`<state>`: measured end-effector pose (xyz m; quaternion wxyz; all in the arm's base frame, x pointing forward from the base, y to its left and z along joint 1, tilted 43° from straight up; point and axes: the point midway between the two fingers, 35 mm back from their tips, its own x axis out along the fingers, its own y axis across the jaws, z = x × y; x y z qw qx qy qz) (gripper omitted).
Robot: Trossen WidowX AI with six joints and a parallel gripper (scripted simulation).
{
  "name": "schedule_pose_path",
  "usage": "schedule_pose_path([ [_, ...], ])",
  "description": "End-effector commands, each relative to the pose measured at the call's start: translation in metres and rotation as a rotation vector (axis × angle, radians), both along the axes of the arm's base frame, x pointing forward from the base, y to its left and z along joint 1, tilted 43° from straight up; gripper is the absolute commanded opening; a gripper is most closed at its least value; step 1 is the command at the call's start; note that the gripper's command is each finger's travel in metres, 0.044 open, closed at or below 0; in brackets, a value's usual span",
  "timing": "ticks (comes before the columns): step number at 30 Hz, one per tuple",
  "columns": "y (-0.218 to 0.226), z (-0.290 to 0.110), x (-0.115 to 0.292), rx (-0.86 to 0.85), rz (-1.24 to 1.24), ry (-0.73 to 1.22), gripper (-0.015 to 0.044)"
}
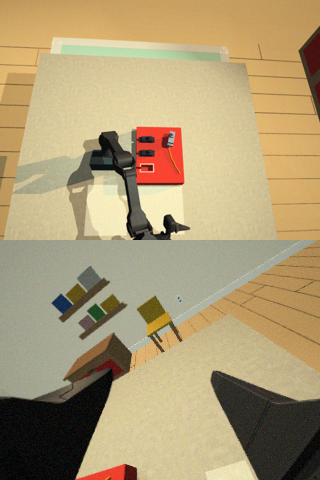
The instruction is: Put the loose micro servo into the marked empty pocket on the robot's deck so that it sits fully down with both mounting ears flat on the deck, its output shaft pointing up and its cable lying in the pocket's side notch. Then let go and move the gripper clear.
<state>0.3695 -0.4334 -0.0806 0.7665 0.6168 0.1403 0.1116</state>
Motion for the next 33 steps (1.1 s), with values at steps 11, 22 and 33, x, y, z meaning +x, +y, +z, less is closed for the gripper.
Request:
schedule_pose_path([
  [11,0.025,0.022,0.039,0.092,-0.002,0.136,0.044],
  [22,0.093,0.056,0.084,0.267,0.037,0.387,0.044],
  [33,0.188,0.096,0.099,0.443,0.083,0.711,0.044],
])
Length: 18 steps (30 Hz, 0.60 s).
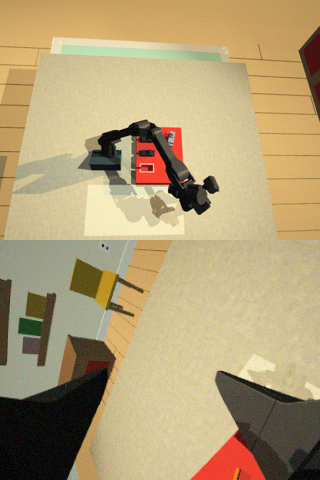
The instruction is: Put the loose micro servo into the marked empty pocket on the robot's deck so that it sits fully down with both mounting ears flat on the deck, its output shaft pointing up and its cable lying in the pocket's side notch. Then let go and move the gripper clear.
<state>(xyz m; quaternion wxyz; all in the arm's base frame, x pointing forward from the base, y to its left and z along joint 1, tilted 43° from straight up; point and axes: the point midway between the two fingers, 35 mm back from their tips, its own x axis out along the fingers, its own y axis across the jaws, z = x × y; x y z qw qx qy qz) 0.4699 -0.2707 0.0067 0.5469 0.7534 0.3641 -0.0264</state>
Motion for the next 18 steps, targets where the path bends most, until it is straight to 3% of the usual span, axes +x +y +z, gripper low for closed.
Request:
schedule_pose_path([
  [1,0.034,0.012,-0.002,0.053,0.017,0.119,0.044],
  [18,0.185,0.079,-0.057,0.167,0.125,0.664,0.044],
])
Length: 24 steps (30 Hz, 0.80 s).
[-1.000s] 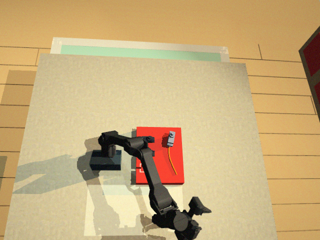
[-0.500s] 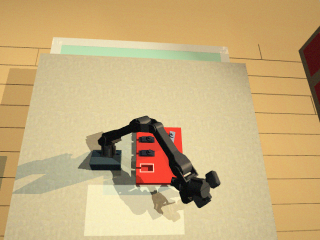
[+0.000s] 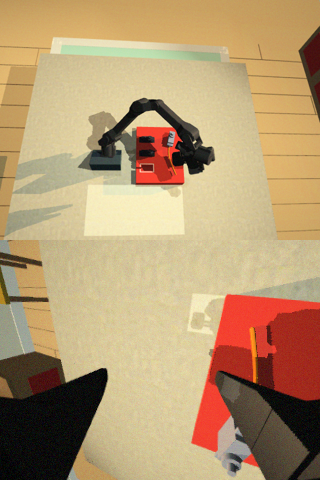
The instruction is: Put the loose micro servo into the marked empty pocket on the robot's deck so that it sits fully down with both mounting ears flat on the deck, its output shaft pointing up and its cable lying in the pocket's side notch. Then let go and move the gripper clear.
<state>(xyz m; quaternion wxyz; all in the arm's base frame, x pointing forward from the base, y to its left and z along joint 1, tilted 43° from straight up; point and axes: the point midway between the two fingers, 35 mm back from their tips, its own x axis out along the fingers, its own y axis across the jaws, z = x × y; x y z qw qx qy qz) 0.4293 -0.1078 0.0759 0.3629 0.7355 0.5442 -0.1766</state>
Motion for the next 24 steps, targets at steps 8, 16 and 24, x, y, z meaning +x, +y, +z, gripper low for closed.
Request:
schedule_pose_path([
  [8,0.079,0.043,-0.07,-0.001,0.088,0.345,0.044],
  [16,0.106,0.063,-0.108,-0.022,0.13,0.483,0.044],
  [24,0.114,0.054,-0.109,-0.022,0.13,0.483,0.044],
])
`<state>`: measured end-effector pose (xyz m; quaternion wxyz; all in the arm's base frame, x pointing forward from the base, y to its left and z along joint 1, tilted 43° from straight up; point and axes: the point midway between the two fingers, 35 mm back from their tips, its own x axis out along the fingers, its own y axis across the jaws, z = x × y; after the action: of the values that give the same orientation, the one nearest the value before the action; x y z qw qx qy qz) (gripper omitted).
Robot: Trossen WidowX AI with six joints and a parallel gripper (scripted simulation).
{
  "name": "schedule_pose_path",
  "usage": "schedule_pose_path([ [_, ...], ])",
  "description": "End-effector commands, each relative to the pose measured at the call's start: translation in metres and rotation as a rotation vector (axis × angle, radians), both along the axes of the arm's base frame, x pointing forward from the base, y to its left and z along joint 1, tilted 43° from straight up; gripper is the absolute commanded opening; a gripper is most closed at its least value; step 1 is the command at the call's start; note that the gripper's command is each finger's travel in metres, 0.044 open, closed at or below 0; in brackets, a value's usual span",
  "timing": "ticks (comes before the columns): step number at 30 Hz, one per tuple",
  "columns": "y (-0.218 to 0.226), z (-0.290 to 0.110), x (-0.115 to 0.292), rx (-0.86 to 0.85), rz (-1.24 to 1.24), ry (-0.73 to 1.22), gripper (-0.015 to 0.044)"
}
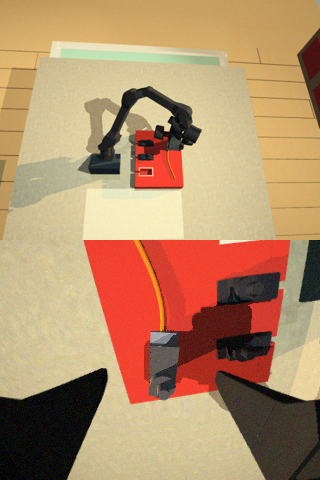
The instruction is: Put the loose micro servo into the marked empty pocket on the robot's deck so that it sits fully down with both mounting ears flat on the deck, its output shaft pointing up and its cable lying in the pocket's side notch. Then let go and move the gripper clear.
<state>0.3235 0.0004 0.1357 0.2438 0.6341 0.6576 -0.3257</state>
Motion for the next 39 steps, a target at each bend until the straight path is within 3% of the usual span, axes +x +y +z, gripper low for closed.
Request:
schedule_pose_path([
  [1,0.008,-0.008,-0.003,-0.001,0.002,0.011,0.044],
  [22,0.028,-0.031,-0.006,0.0,0.002,0.01,0.044],
  [34,0.028,-0.031,-0.006,0.0,0.002,0.01,0.0125],
  [39,0.028,-0.031,-0.006,0.0,0.002,0.01,0.0092],
])
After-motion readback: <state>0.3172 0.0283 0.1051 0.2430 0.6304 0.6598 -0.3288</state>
